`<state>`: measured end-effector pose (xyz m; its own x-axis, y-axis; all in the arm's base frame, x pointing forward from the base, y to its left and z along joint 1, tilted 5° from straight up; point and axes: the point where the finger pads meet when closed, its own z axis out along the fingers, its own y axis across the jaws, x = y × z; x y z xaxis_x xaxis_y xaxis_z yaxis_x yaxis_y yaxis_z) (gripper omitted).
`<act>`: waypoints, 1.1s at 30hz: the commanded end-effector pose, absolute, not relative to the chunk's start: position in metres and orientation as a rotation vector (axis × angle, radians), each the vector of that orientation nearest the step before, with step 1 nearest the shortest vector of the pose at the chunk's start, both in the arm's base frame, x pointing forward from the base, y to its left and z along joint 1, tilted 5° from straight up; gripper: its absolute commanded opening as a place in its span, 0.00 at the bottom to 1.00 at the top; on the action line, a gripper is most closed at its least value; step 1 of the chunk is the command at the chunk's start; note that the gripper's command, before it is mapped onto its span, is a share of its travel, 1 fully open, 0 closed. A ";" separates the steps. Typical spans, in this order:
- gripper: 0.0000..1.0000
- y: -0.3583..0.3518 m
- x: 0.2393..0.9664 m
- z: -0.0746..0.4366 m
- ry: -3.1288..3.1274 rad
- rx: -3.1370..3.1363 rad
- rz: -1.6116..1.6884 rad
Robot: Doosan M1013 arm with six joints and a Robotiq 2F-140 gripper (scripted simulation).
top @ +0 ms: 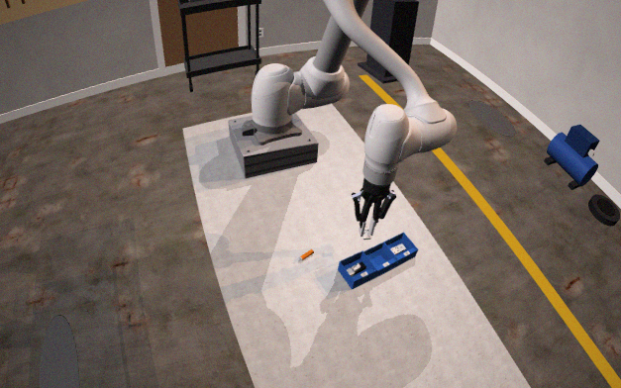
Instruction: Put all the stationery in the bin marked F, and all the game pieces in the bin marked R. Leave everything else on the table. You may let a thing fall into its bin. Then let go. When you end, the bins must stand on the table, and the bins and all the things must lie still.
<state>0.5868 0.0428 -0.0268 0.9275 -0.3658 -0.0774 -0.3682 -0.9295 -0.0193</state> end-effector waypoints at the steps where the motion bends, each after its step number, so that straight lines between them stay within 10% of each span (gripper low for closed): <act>1: 0.13 0.057 0.598 -0.027 0.582 -3.052 0.113; 33: 0.13 0.134 0.662 -0.028 1.860 -2.509 0.135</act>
